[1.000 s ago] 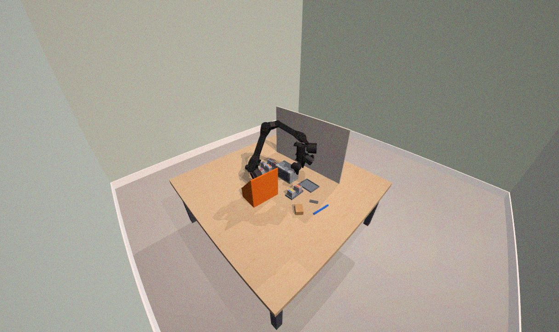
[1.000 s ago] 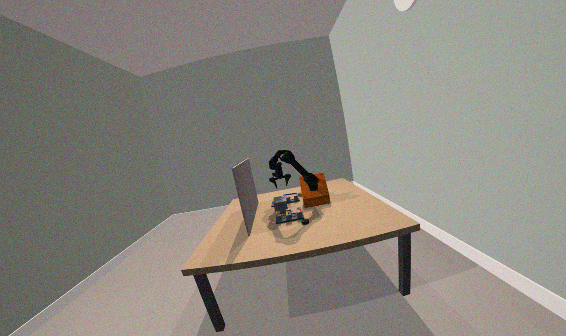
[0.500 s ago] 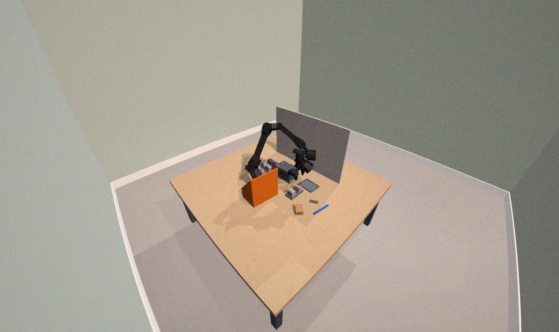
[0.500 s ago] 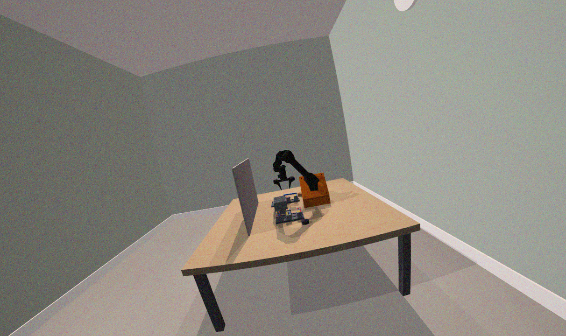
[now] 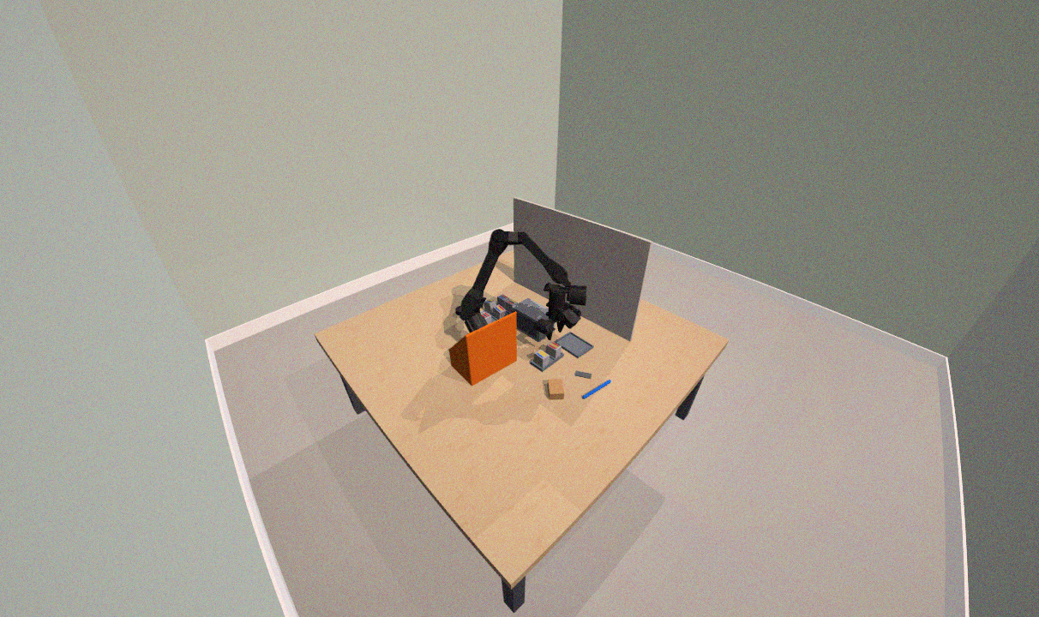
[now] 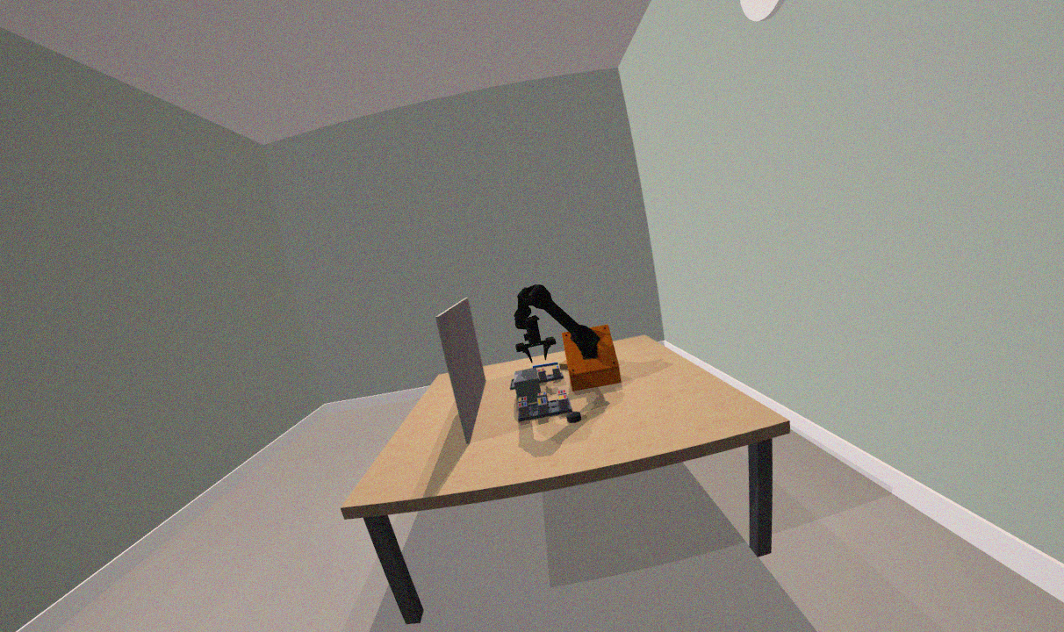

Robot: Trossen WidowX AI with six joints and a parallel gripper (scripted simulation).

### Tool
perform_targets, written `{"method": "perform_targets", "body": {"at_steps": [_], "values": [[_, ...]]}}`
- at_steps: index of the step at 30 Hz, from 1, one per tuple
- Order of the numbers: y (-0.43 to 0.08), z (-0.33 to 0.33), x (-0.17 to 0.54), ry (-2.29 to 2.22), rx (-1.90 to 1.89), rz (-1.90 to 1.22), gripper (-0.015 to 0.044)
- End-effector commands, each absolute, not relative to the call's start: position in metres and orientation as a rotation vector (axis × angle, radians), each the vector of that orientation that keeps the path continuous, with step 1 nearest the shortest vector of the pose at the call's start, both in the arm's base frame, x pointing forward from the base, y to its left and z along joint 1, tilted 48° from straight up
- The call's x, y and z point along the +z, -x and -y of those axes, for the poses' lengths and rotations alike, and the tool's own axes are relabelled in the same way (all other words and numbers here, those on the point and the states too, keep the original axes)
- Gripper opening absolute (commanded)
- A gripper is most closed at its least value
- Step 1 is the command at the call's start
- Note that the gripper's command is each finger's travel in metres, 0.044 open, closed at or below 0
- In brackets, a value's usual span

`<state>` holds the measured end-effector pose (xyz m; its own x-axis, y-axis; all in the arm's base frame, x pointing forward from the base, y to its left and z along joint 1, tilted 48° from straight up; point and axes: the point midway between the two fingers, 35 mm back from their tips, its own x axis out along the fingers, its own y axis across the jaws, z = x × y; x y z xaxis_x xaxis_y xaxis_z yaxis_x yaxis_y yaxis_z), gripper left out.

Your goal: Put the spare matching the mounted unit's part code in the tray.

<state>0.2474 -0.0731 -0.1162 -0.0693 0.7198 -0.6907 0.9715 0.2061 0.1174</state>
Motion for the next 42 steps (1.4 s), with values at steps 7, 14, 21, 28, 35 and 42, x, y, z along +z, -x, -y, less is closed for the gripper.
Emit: {"method": "perform_targets", "body": {"at_steps": [7,14,21,28,35,42], "values": [[-0.247,0.060,-0.128,-1.580,-0.507,-1.853,0.0300],[-0.247,0.052,-0.137,-1.580,-0.507,-1.853,0.0300],[-0.246,0.044,-0.145,-1.580,-0.507,-1.853,0.0300],[-0.245,0.036,-0.153,-1.581,-0.506,-1.853,0.0300],[-0.243,0.027,-0.160,-1.581,-0.505,-1.854,0.0300],[-0.241,0.018,-0.168,-1.582,-0.503,-1.855,0.0300]]}}
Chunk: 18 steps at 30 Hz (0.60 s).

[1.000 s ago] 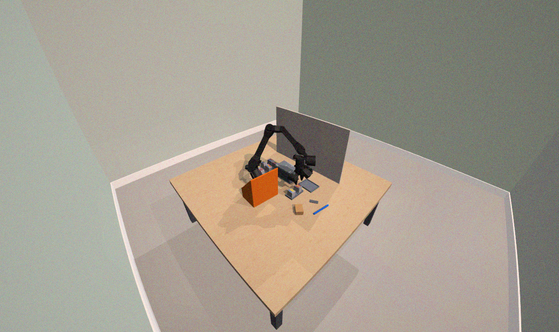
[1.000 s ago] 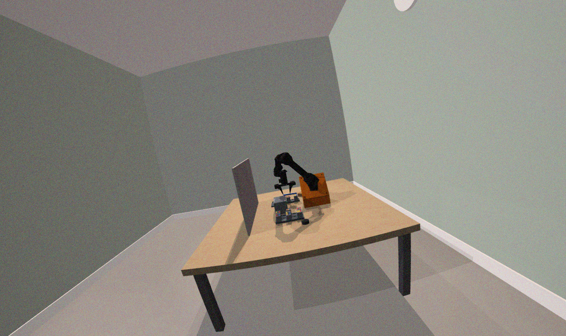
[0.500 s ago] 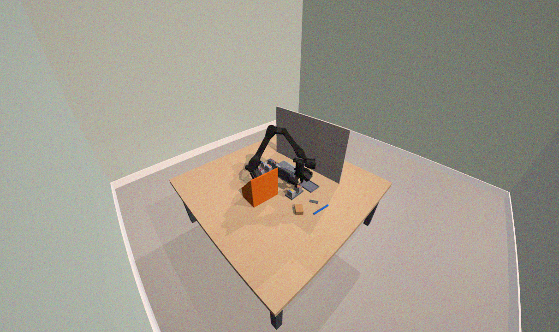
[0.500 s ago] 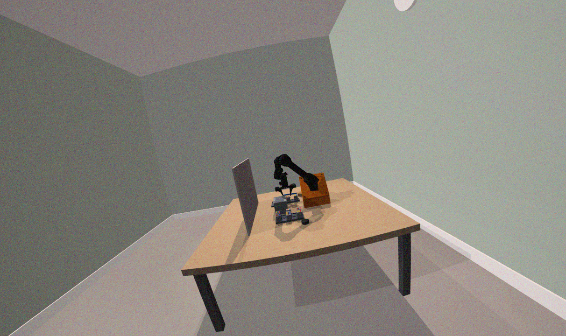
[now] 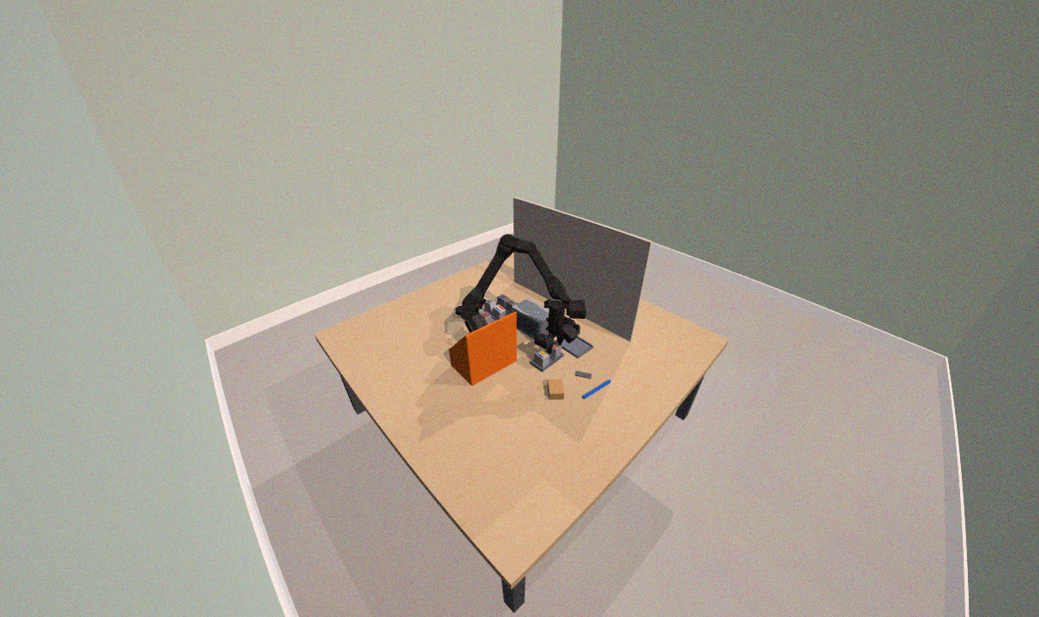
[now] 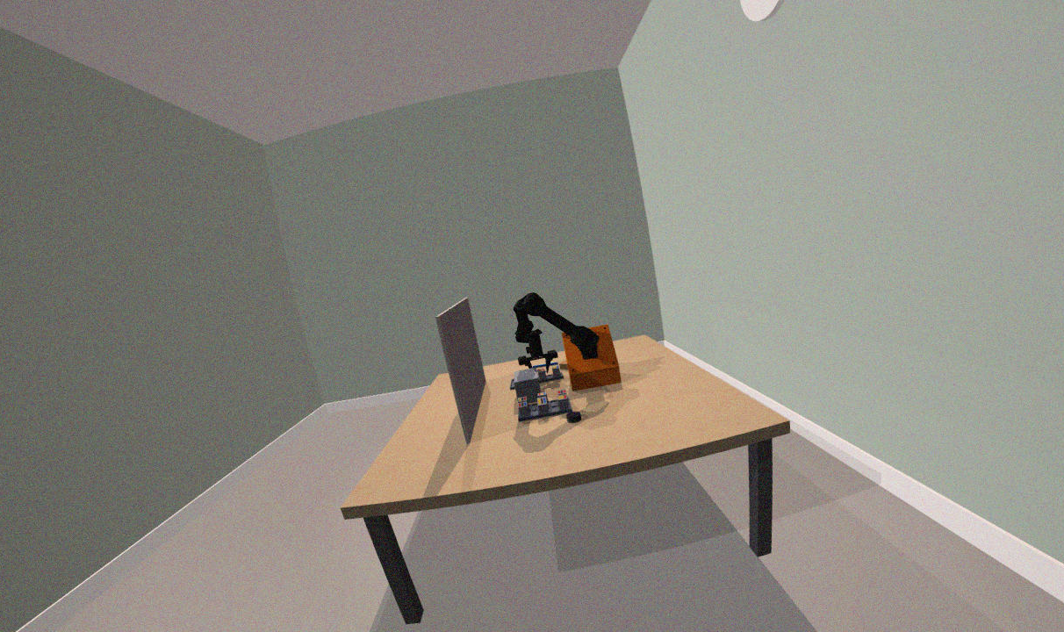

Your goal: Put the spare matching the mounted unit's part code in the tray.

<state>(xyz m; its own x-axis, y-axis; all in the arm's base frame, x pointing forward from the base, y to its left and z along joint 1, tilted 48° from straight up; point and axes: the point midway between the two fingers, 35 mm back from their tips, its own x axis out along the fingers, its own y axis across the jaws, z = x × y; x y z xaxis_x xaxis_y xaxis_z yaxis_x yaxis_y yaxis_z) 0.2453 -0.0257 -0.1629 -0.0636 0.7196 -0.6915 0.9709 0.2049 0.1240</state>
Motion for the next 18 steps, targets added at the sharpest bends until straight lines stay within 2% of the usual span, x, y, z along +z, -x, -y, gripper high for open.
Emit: {"method": "perform_targets", "body": {"at_steps": [1,16,18], "values": [[-0.2408,0.0173,-0.1687,-1.582,-0.503,-1.856,0.0300],[-0.2400,0.0143,-0.1712,-1.582,-0.502,-1.856,0.0300],[-0.2404,0.0156,-0.1707,-1.574,-0.503,-1.854,0.0247]]}}
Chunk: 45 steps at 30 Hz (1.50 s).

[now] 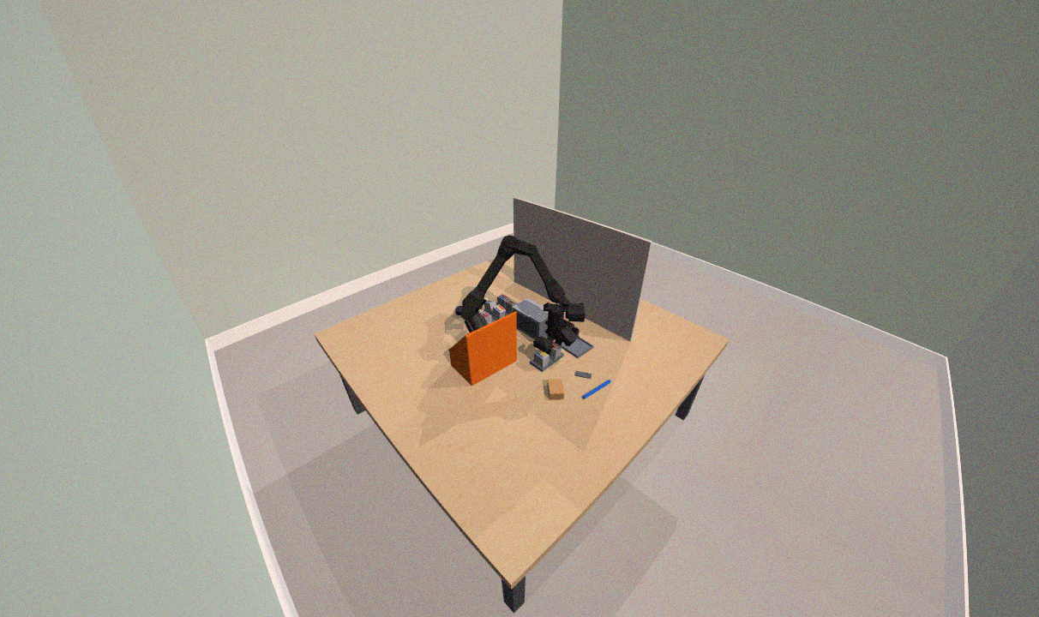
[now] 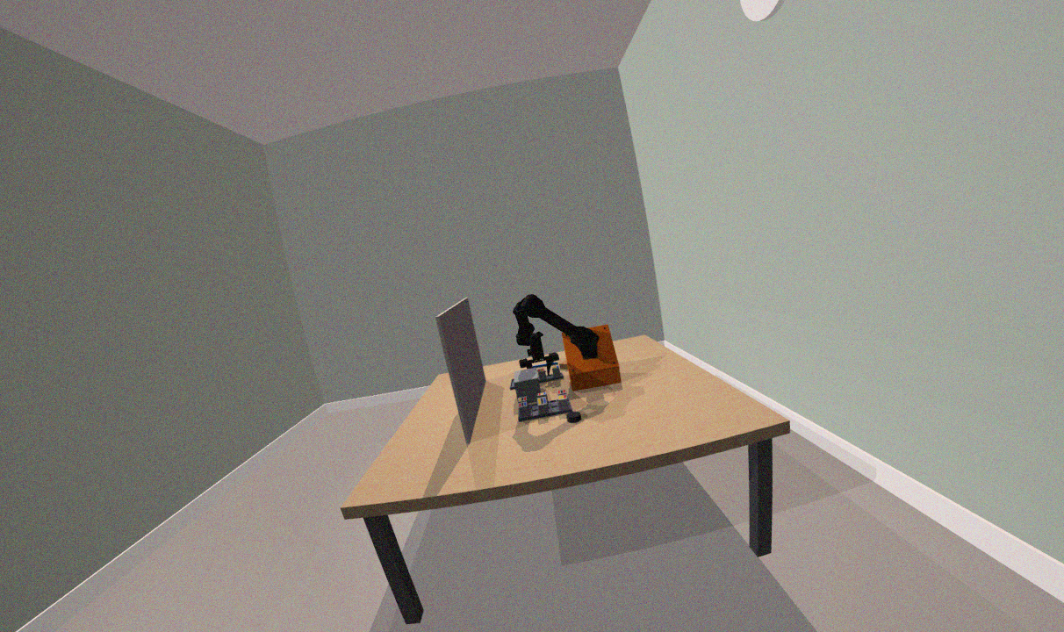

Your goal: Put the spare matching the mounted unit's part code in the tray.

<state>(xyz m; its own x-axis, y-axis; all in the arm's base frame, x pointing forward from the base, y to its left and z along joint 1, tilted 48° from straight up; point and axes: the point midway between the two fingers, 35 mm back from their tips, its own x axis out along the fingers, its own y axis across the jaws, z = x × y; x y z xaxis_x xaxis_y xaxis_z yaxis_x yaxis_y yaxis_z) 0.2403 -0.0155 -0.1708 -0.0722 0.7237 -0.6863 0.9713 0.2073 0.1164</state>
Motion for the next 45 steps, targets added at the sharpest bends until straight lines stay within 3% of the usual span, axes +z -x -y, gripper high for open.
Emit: {"method": "perform_targets", "body": {"at_steps": [1,3,11,16,25,35,45], "values": [[-0.240,0.016,-0.171,-1.574,-0.503,-1.854,0.0221],[-0.240,0.016,-0.171,-1.574,-0.503,-1.854,0.0169],[-0.240,0.016,-0.171,-1.574,-0.503,-1.854,0.0115],[-0.240,0.016,-0.171,-1.574,-0.503,-1.854,0.0000],[-0.241,0.019,-0.168,-1.574,-0.504,-1.854,0.0000],[-0.246,0.073,-0.118,-1.580,-0.506,-1.854,0.0000],[-0.245,0.071,-0.118,-1.588,-0.506,-1.858,0.0000]]}}
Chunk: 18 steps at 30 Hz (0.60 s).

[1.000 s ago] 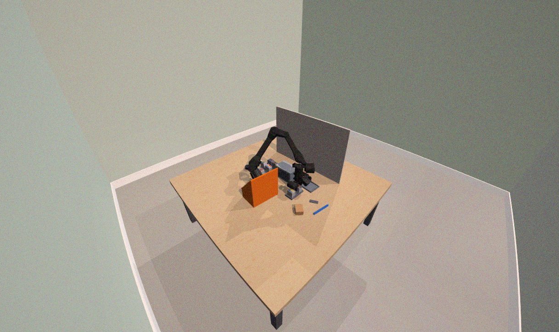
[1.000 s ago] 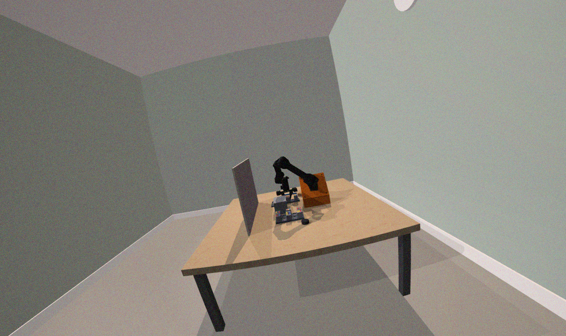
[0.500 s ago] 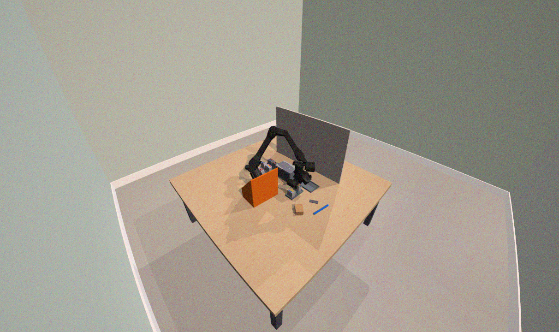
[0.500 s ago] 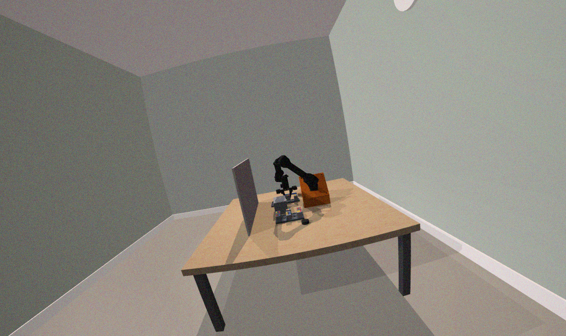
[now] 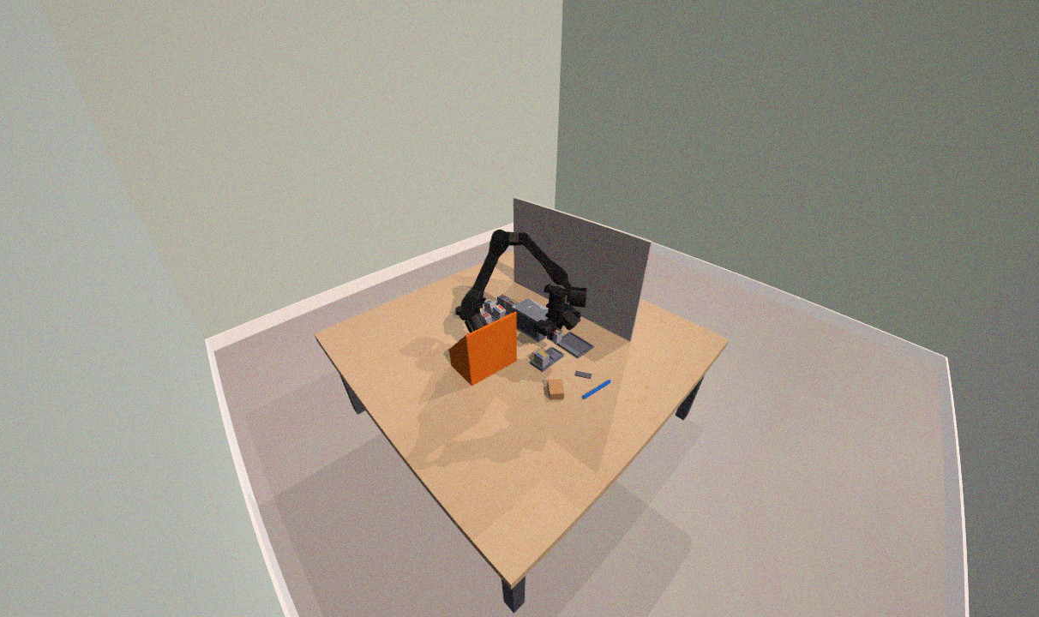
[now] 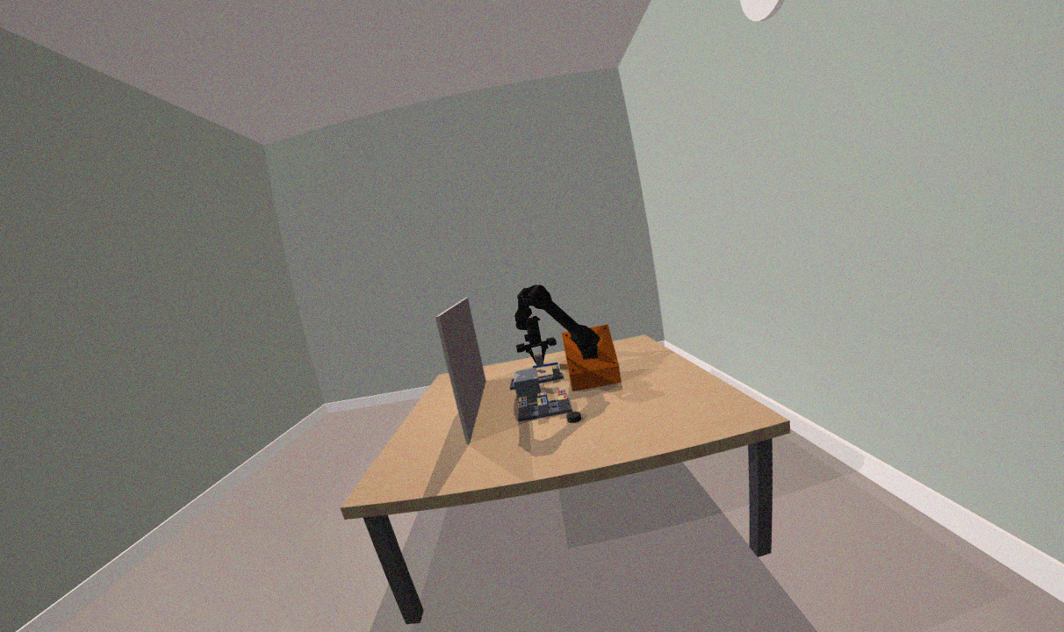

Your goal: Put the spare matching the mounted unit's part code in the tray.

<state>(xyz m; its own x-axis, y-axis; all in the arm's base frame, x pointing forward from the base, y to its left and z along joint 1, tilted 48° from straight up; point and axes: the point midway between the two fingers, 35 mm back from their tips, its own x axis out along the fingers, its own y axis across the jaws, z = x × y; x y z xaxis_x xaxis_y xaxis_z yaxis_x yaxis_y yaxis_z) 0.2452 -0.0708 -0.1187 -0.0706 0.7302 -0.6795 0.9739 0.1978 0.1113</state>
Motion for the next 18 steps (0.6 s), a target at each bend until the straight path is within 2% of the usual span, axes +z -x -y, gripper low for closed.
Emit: {"method": "perform_targets", "body": {"at_steps": [1,11,18], "values": [[-0.246,0.074,-0.116,-1.588,-0.506,-1.858,0.0000],[-0.252,0.122,-0.068,-1.579,-0.509,-1.854,0.0000],[-0.255,0.125,-0.064,-1.578,-0.509,-1.854,0.0000]]}}
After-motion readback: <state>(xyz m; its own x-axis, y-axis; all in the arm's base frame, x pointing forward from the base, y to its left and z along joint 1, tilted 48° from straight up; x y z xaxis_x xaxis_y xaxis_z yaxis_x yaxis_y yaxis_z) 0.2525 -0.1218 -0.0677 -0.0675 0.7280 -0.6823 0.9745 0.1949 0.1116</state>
